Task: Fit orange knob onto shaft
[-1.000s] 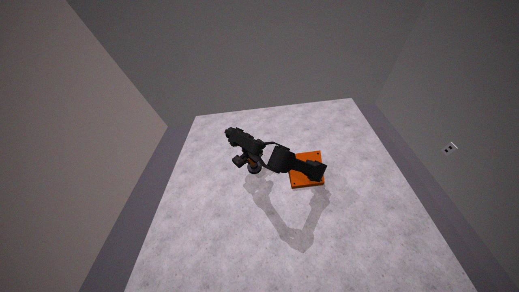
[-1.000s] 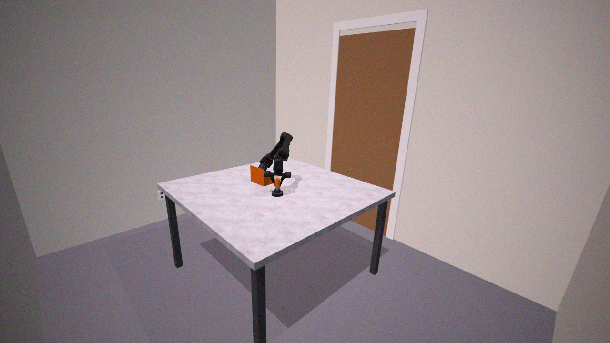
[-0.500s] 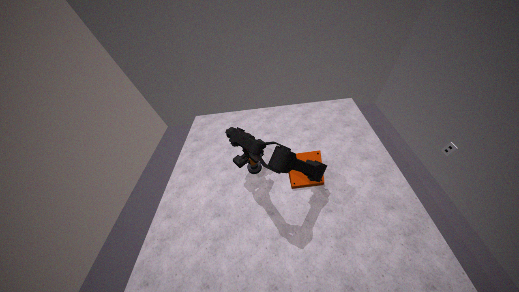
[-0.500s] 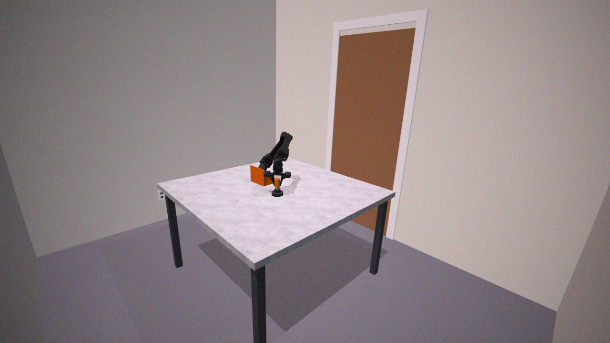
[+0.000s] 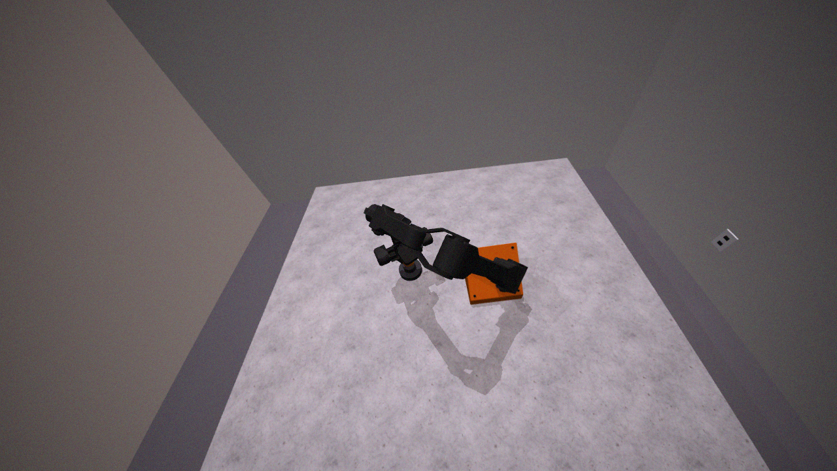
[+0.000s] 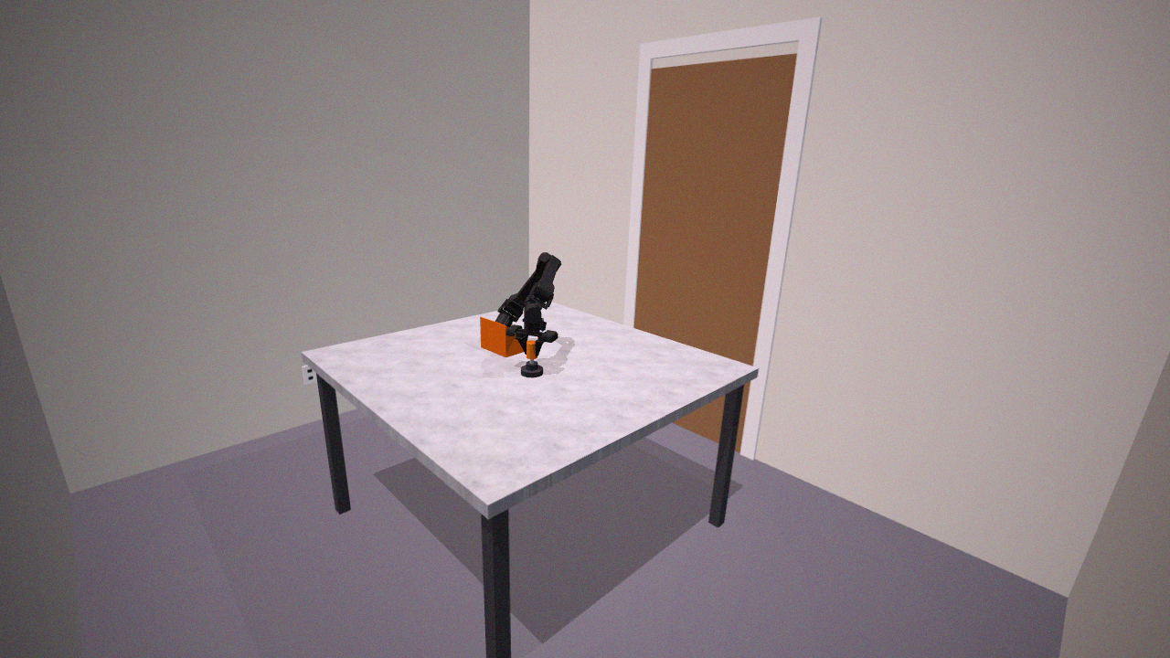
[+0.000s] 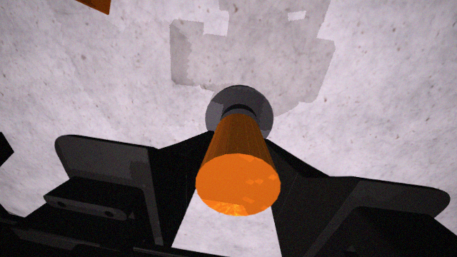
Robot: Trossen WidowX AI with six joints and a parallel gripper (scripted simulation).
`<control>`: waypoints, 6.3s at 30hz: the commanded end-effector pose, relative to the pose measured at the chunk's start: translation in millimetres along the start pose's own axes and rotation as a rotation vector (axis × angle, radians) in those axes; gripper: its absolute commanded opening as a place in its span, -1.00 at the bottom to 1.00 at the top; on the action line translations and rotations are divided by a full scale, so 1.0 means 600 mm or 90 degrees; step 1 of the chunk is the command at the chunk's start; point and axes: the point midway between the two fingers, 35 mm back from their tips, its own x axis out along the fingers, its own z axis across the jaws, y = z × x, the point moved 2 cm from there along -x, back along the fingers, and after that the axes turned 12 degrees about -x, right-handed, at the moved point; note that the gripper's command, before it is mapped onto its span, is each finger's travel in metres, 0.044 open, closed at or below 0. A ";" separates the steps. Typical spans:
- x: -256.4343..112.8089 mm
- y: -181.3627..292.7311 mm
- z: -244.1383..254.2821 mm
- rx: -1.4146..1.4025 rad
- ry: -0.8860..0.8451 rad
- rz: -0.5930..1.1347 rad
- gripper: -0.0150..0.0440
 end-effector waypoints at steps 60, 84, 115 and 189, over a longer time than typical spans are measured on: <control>0.002 0.005 -0.002 0.866 0.001 0.003 -0.49; 0.001 0.008 -0.008 0.999 0.002 0.003 -0.49; -0.002 0.008 -0.006 1.126 0.002 0.003 -0.49; -0.002 0.004 -0.004 1.271 0.002 0.003 -0.49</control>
